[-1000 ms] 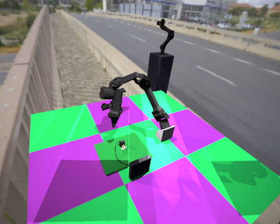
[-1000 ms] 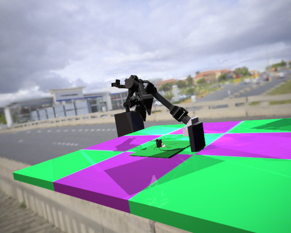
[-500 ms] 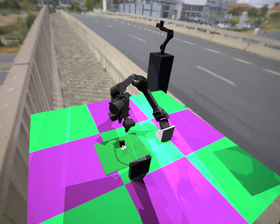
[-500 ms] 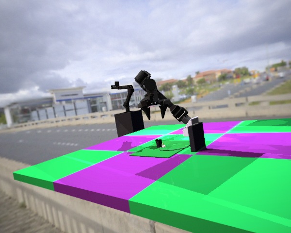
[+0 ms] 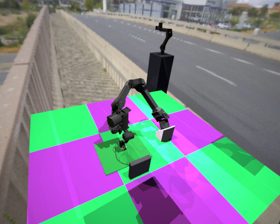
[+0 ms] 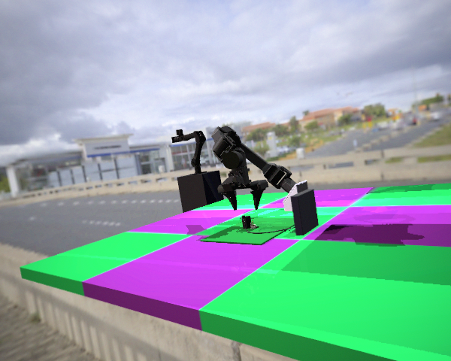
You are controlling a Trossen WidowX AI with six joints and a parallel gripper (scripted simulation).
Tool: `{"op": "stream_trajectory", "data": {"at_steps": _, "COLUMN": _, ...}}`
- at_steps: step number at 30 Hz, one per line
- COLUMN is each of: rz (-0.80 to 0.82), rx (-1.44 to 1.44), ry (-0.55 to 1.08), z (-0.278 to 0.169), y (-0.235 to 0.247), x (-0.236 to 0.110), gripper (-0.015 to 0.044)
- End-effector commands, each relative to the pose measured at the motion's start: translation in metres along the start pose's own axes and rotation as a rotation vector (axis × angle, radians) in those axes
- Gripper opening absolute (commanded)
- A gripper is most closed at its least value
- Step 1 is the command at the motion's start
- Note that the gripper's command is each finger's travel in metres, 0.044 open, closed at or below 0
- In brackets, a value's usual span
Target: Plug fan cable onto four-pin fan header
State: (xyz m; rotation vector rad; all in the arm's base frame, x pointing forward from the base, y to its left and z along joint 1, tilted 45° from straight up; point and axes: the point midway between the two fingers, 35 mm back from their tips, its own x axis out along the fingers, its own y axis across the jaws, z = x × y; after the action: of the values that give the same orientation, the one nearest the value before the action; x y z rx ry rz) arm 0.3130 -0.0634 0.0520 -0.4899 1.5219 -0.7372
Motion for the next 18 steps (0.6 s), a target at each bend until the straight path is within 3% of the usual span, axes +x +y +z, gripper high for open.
{"op": "stream_trajectory", "data": {"at_steps": 1, "rz": -0.005, "rx": -0.008, "ry": 0.004, "z": -0.002, "y": -0.001, "x": 0.006, "gripper": 0.044}}
{"op": "stream_trajectory", "data": {"at_steps": 18, "rz": -0.006, "rx": -0.008, "ry": 0.004, "z": -0.001, "y": -0.001, "x": 0.034, "gripper": 0.044}}
